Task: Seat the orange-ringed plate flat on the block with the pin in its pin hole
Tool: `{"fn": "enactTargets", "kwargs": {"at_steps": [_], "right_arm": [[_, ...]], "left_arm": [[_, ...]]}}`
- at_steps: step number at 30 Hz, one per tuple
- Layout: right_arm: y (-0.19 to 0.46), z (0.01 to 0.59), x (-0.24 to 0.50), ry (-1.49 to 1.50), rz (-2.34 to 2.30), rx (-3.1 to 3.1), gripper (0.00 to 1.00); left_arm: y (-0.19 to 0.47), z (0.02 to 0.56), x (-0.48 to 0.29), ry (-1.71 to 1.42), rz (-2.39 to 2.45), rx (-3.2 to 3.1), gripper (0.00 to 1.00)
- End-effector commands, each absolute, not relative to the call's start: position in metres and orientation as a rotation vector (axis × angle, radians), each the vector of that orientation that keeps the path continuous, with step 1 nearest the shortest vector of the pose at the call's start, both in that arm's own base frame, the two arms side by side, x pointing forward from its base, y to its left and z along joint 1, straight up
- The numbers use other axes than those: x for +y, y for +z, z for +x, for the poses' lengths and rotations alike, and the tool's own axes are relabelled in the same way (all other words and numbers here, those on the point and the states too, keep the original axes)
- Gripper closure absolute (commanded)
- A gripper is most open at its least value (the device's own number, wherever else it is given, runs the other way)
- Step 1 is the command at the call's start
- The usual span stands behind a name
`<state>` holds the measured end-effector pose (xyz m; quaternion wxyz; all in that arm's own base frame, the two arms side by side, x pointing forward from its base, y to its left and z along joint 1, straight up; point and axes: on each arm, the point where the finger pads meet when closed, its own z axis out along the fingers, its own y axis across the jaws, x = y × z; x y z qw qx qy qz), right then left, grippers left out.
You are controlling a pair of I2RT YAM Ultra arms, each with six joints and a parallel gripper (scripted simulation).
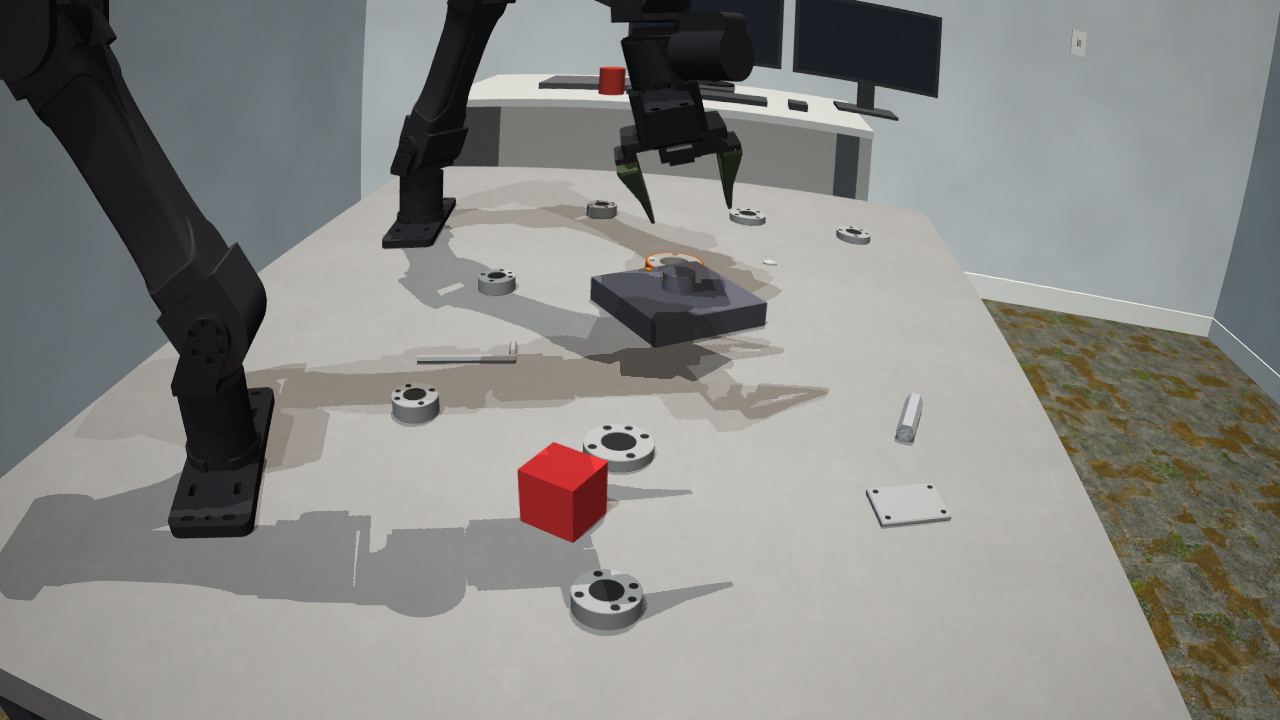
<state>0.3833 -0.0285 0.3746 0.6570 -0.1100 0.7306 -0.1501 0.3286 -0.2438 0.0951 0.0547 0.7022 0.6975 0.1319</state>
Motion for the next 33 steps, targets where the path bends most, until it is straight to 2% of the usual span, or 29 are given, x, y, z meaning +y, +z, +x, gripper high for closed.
{"fn": "enactTargets", "kwargs": {"at_steps": [1, 7, 9, 14, 15, 20, 30, 31, 32, 33], "right_arm": [[0.403, 0.381, -0.022, -0.230, -0.109, 1.584, 0.00], [0.431, 0.374, -0.002, 0.002, 0.038, 1.503, 0.00], [0.418, 0.387, 0.003, 0.052, 0.072, 1.540, 0.00], [0.422, 0.377, 0.004, 0.014, 0.024, 1.547, 0.00], [0.430, 0.371, -0.001, -0.010, 0.016, 1.520, 0.00], [0.415, 0.385, -0.004, -0.017, 0.010, 1.565, 0.00], [0.424, 0.375, 0.001, -0.006, 0.001, 1.535, 0.00], [0.424, 0.375, 0.001, -0.006, 0.001, 1.535, 0.00], [0.424, 0.375, 0.001, -0.006, 0.001, 1.535, 0.00], [0.424, 0.375, 0.001, -0.006, 0.001, 1.535, 0.00]], "left_arm": [[0.096, 0.324, -0.226, 0.448, 2.345, 1.986, 0.20], [0.068, 0.317, -0.186, 0.435, 2.734, 1.823, 0.20], [0.071, 0.318, -0.182, 0.428, 2.788, 1.760, 0.20], [0.086, 0.327, -0.202, 0.440, 2.653, 1.779, 0.20], [0.066, 0.314, -0.177, 0.403, 2.707, 1.884, 0.20], [0.078, 0.320, -0.195, 0.423, 2.669, 1.832, 0.20], [0.078, 0.324, -0.188, 0.428, 2.655, 1.858, 0.20], [0.050, 0.305, -0.185, 0.375, 2.767, 1.881, 0.20], [0.083, 0.328, -0.191, 0.418, 2.629, 1.873, 0.20], [0.084, 0.328, -0.193, 0.423, 2.632, 1.859, 0.20]]}}
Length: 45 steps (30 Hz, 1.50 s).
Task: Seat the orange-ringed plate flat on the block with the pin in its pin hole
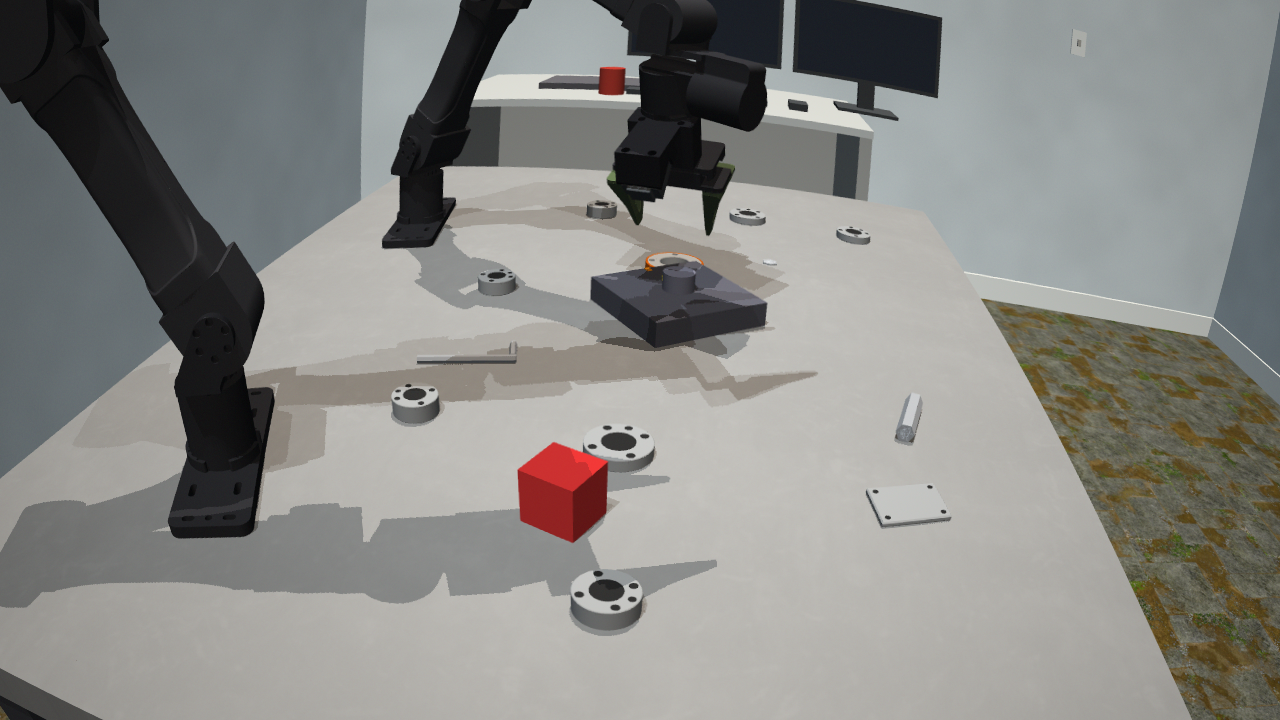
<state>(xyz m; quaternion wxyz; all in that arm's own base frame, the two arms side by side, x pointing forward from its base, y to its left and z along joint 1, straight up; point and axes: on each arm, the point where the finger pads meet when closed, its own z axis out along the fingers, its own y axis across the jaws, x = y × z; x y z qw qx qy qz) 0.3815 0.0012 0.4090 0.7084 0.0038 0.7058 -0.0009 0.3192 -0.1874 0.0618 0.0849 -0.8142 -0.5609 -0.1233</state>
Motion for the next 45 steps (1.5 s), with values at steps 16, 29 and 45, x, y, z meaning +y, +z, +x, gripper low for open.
{"fn": "enactTargets", "kwargs": {"at_steps": [16, 29, 45], "right_arm": [[0.424, 0.375, 0.001, -0.006, 0.001, 1.535, 0.00], [0.424, 0.375, 0.001, -0.006, 0.001, 1.535, 0.00], [0.424, 0.375, 0.001, -0.006, 0.001, 1.535, 0.00]], "left_arm": [[0.049, 0.329, -0.180, -0.400, -2.454, -1.708, 0.20], [0.031, 0.329, -0.175, -0.394, -2.453, -1.705, 0.20], [0.032, 0.338, -0.185, -0.403, -2.478, -1.712, 1.00]]}}
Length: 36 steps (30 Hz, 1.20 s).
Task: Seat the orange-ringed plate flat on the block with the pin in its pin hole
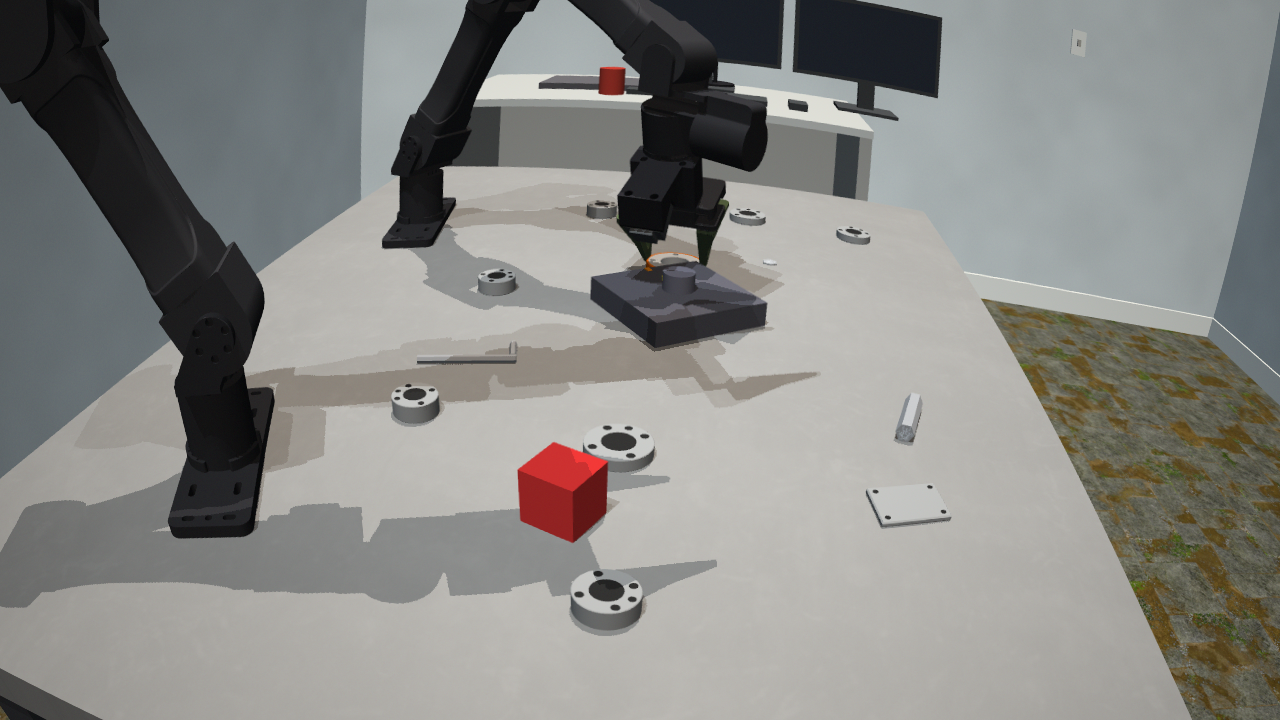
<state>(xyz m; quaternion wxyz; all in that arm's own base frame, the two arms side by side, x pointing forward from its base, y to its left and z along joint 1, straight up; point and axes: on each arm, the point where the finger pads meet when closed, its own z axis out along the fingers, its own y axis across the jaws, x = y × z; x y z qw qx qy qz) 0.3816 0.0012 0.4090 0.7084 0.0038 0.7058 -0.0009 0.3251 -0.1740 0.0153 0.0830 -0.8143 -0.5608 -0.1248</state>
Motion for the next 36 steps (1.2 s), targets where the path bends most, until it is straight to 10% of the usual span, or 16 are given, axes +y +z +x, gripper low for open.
{"fn": "enactTargets", "kwargs": {"at_steps": [1, 36], "right_arm": [[0.424, 0.375, 0.001, -0.006, 0.001, 1.535, 0.00], [0.424, 0.375, 0.001, -0.006, 0.001, 1.535, 0.00]], "left_arm": [[0.032, 0.338, -0.185, -0.403, -2.478, -1.713, 1.00], [0.072, 0.332, -0.182, -0.415, -2.465, -1.710, 1.00]]}}
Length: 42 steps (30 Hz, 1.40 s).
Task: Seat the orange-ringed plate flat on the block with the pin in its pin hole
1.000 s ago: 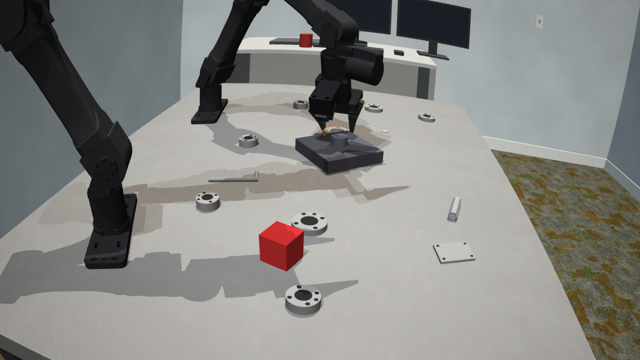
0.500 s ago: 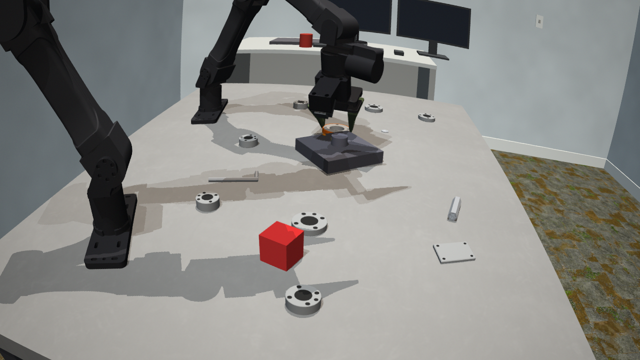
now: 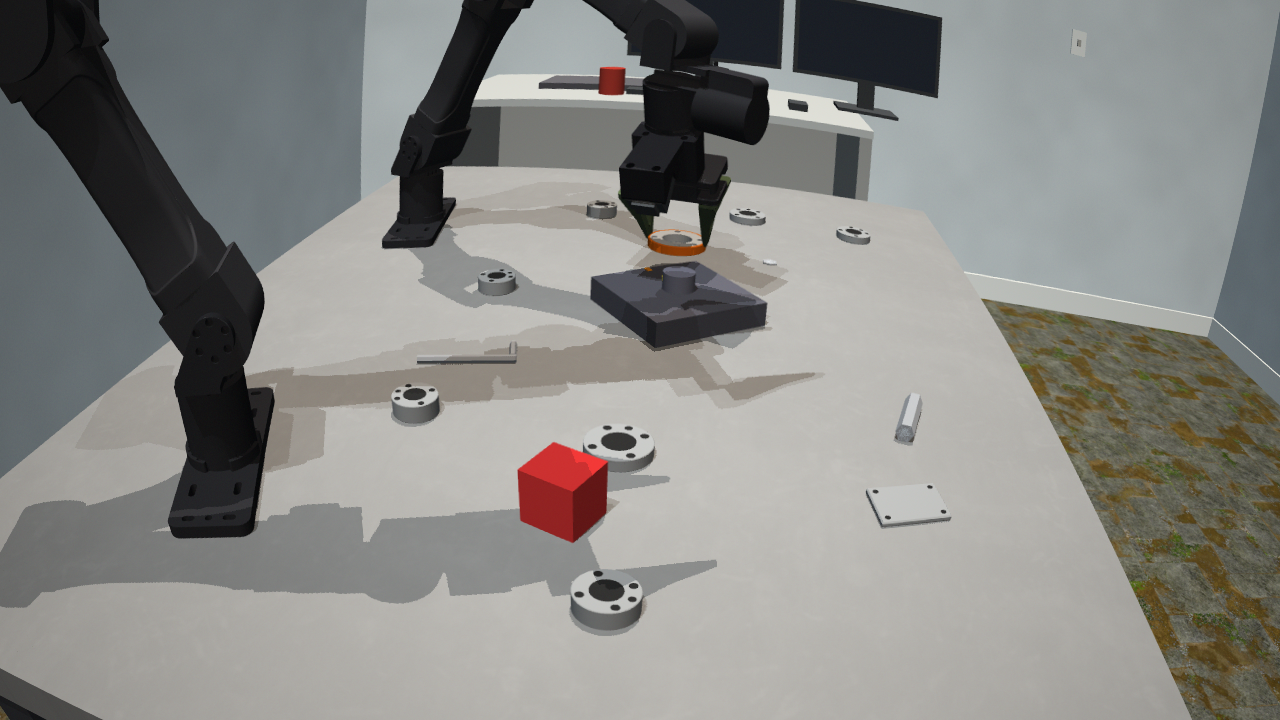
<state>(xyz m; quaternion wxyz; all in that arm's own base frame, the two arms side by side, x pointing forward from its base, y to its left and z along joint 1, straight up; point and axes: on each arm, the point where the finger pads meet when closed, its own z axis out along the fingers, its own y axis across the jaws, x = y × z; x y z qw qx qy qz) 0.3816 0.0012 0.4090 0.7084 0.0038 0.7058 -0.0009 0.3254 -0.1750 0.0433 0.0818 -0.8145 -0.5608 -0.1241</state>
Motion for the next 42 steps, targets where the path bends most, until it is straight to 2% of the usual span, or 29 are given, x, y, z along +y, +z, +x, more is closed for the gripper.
{"fn": "enactTargets", "kwargs": {"at_steps": [1, 26, 32, 42], "right_arm": [[0.424, 0.375, 0.001, -0.006, 0.001, 1.535, 0.00], [0.424, 0.375, 0.001, -0.006, 0.001, 1.535, 0.00], [0.424, 0.375, 0.001, -0.006, 0.001, 1.535, 0.00], [0.424, 0.375, 0.001, -0.006, 0.001, 1.535, 0.00]], "left_arm": [[0.075, 0.332, -0.182, -0.416, -2.467, -1.710, 1.00], [0.103, 0.331, -0.186, -0.409, -2.459, -1.769, 1.00], [0.083, 0.331, -0.190, -0.325, -2.167, -2.150, 1.00], [0.095, 0.331, -0.208, -0.234, -1.791, -2.595, 1.00]]}}
